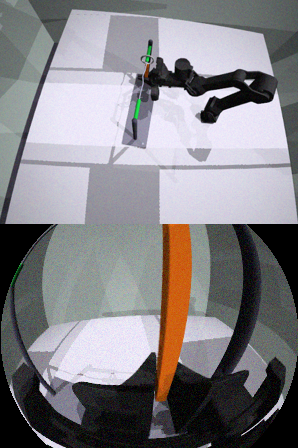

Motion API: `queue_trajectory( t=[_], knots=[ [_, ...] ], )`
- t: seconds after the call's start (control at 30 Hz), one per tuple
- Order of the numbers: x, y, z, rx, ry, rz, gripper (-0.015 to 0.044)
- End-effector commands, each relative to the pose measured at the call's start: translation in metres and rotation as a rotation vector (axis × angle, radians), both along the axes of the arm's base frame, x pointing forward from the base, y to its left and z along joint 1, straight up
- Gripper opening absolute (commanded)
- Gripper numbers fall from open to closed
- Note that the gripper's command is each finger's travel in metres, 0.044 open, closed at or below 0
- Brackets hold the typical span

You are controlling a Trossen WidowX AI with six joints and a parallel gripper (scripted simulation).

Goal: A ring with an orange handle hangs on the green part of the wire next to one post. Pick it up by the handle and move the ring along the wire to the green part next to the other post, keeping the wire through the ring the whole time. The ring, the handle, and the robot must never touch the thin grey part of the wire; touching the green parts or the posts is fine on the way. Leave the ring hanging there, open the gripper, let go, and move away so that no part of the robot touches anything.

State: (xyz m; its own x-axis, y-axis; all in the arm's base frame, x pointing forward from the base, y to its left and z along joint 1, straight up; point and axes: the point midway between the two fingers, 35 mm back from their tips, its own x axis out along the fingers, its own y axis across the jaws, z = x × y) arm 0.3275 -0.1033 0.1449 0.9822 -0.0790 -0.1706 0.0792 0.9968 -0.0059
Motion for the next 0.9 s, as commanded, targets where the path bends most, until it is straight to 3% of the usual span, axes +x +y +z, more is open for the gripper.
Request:
queue_trajectory(
  t=[0.0, 0.87],
  knots=[
    [0.0011, -0.0022, 0.0097, -0.005, -0.01, -0.004, -0.015],
    [0.0009, -0.0029, 0.0137, -0.006, -0.01, -0.006, -0.015]
  ],
)
